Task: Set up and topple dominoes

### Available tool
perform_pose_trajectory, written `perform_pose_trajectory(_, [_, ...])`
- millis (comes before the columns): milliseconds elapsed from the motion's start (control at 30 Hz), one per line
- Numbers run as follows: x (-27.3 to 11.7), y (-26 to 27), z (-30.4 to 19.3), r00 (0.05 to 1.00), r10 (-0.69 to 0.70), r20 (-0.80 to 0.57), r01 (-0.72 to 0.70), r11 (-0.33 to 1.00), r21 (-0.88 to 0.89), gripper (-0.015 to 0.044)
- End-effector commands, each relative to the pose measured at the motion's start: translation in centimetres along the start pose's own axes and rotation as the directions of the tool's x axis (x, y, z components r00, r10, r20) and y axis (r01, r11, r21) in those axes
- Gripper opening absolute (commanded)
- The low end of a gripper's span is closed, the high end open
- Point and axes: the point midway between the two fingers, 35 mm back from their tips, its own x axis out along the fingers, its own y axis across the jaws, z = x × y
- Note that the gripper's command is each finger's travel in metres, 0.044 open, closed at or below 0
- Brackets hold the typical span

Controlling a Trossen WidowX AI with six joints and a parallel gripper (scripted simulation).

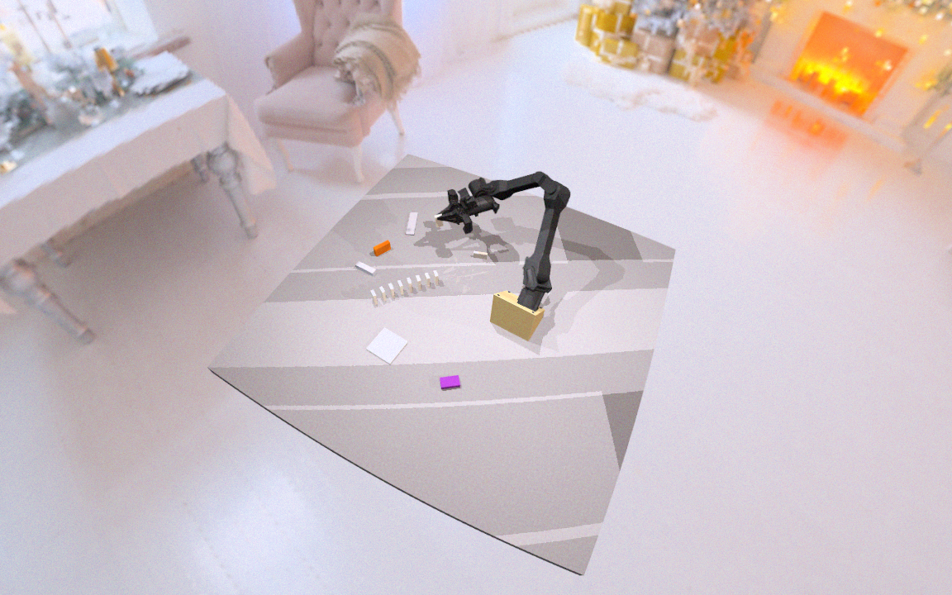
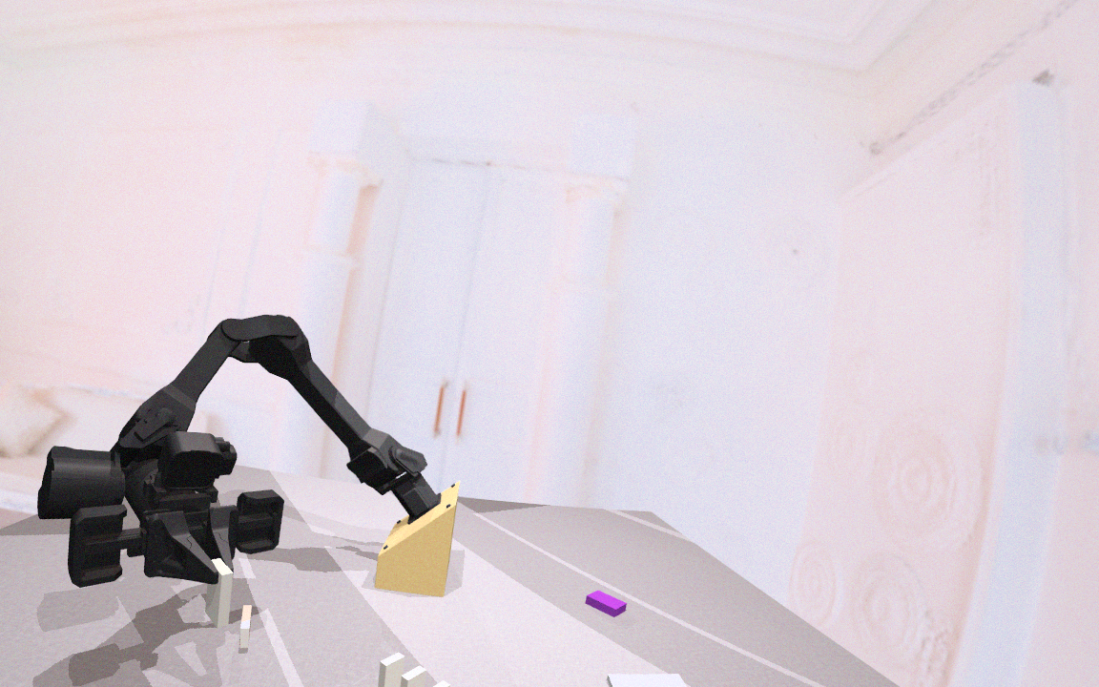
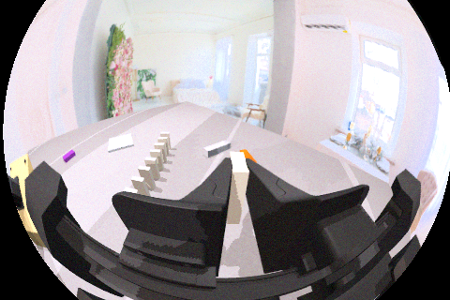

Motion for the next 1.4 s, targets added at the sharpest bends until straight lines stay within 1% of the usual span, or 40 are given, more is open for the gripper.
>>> perform_pose_trajectory(0, [0.0,0.1,-0.1,1.000,0.002,0.004,-0.002,1.000,-0.004,0.0027])
perform_pose_trajectory(233, [0.1,0.1,-0.4,1.000,0.002,0.003,-0.002,1.000,-0.004,0.0027])
perform_pose_trajectory(900, [2.1,0.2,-11.0,1.000,0.003,-0.003,-0.003,1.000,0.000,0.0027])
perform_pose_trajectory(1333, [2.1,0.2,-11.1,1.000,0.003,-0.003,-0.003,1.000,0.000,0.0027])
perform_pose_trajectory(1367, [2.1,0.2,-11.1,1.000,0.003,-0.003,-0.003,1.000,0.000,0.0053])
